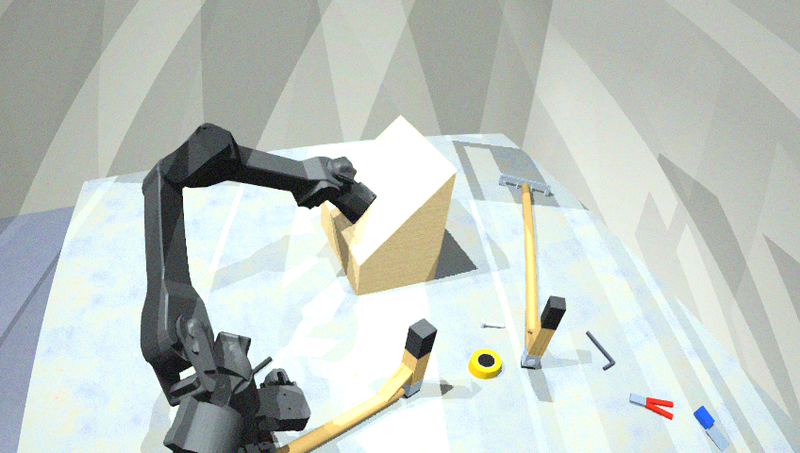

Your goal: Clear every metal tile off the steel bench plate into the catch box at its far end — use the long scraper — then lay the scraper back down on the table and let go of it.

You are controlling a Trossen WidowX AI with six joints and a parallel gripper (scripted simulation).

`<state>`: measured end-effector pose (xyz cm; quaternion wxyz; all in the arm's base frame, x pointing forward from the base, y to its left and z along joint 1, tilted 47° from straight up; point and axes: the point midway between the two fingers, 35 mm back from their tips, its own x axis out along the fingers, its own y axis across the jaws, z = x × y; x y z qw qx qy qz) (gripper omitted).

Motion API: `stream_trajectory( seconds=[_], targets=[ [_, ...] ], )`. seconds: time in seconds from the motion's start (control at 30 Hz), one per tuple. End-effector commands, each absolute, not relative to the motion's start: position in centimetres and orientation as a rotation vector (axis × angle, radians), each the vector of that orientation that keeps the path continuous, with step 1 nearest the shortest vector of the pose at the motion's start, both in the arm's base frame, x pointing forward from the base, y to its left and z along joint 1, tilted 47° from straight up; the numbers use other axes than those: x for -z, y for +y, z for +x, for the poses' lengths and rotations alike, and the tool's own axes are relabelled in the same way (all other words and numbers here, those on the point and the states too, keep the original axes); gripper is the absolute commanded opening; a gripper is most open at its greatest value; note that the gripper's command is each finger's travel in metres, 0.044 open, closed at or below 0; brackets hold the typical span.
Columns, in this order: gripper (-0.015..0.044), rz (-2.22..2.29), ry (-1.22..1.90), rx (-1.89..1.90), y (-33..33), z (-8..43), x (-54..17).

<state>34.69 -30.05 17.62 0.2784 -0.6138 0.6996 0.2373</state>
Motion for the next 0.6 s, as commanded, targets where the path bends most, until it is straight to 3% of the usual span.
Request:
stream_trajectory(
  seconds=[0.0, 0.57],
  targets=[
    [0.0, -1.639, 1.886, -0.626, -30.4, 35.0, -17.4],
    [0.0, -1.642, 1.873, -0.641, -26.0, 35.8, -21.3]
  ],
)
